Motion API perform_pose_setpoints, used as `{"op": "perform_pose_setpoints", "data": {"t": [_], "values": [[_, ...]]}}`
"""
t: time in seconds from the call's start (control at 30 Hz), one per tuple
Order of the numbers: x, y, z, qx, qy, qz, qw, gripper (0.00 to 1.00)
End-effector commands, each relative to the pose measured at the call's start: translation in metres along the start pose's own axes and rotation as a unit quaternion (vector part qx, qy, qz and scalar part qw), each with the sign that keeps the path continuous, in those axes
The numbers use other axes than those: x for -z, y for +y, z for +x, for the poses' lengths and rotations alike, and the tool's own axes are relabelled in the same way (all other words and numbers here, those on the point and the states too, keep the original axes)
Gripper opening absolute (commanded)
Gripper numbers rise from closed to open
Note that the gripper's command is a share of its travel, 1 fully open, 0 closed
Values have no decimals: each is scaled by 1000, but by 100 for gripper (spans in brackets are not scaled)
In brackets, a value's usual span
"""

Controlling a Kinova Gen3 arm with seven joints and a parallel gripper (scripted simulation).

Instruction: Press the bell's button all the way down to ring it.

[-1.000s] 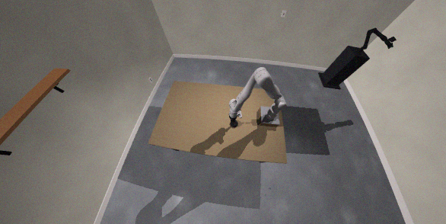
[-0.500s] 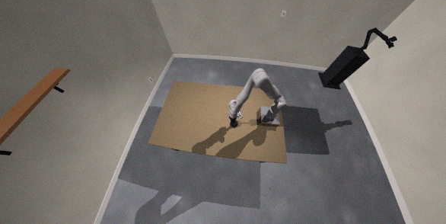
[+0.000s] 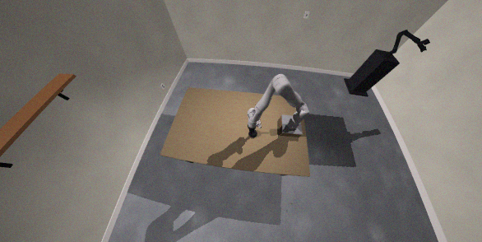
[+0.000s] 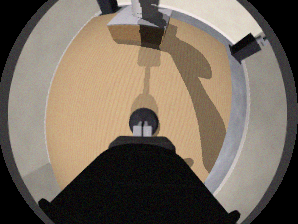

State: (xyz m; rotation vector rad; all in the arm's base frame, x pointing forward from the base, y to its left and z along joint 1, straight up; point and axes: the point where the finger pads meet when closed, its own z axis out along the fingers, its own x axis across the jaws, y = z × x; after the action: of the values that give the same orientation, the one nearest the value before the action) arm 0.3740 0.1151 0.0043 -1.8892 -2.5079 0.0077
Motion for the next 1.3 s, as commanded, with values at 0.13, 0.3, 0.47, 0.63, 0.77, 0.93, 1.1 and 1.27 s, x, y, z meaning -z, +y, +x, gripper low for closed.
{"op": "perform_pose_setpoints", "data": {"t": [0.13, 0.3, 0.47, 0.63, 0.77, 0.93, 1.1, 1.27], "values": [[1, 1, 0, 0, 0, -1, 1000, 17], [1, 1, 0, 0, 0, -1, 1000, 17], [1, 1, 0, 0, 0, -1, 1000, 17], [1, 1, 0, 0, 0, -1, 1000, 17], [1, 1, 0, 0, 0, -1, 1000, 17], [-1, 1, 0, 0, 0, -1, 1000, 17], [-5, 1, 0, 0, 0, -1, 1000, 17], [-9, 1, 0, 0, 0, -1, 1000, 17]]}}
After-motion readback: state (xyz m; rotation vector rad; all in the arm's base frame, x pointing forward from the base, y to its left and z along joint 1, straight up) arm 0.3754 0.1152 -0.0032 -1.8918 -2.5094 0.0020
